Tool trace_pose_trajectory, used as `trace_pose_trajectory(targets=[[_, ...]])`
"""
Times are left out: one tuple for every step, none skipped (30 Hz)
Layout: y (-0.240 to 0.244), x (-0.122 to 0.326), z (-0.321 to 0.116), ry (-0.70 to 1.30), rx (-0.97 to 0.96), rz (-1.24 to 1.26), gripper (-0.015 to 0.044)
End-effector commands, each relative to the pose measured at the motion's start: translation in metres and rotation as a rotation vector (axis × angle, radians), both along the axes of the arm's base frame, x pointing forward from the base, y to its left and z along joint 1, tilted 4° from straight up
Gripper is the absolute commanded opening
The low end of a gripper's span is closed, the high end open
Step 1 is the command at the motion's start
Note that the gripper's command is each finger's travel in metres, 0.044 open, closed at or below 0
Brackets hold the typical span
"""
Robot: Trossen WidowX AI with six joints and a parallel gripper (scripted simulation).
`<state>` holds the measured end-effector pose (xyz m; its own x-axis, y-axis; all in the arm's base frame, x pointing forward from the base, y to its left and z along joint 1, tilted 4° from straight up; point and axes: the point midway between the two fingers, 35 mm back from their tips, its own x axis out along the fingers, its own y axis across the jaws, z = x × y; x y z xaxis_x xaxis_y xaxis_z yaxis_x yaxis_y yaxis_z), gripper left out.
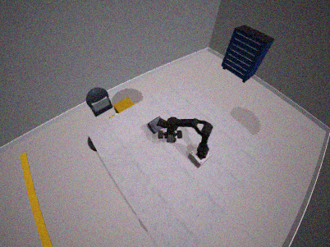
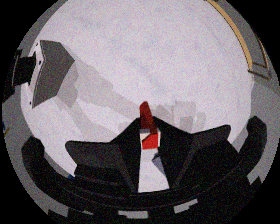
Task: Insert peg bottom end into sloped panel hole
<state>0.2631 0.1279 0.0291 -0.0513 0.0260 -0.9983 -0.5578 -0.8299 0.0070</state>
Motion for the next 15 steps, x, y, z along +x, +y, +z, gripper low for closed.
trace_pose_trajectory(targets=[[0.0, 0.001, 0.006, -0.003, 0.006, 0.009, 0.0], [0.0, 0.002, 0.007, -0.007, 0.007, 0.013, 0.0], [0.0, 0.003, 0.007, -0.011, 0.008, 0.019, 0.0], [0.0, 0.004, 0.007, -0.017, 0.01, 0.026, 0.0], [0.0, 0.005, 0.007, -0.024, 0.011, 0.033, 0.0], [-0.001, 0.006, 0.007, -0.031, 0.013, 0.041, 0.0], [-0.001, 0.008, 0.007, -0.038, 0.015, 0.05, 0.0], [-0.001, 0.009, 0.007, -0.045, 0.017, 0.058, 0.0], [-0.001, 0.011, 0.008, -0.052, 0.018, 0.066, 0.0], [-0.001, 0.012, 0.008, -0.06, 0.02, 0.074, 0.0], [-0.002, 0.013, 0.008, -0.067, 0.021, 0.082, 0.0], [-0.002, 0.015, 0.008, -0.074, 0.022, 0.09, 0.0], [-0.002, 0.016, 0.008, -0.081, 0.024, 0.099, 0.0], [-0.002, 0.018, 0.009, -0.088, 0.025, 0.107, 0.0], [-0.002, 0.019, 0.009, -0.096, 0.026, 0.115, 0.0]])
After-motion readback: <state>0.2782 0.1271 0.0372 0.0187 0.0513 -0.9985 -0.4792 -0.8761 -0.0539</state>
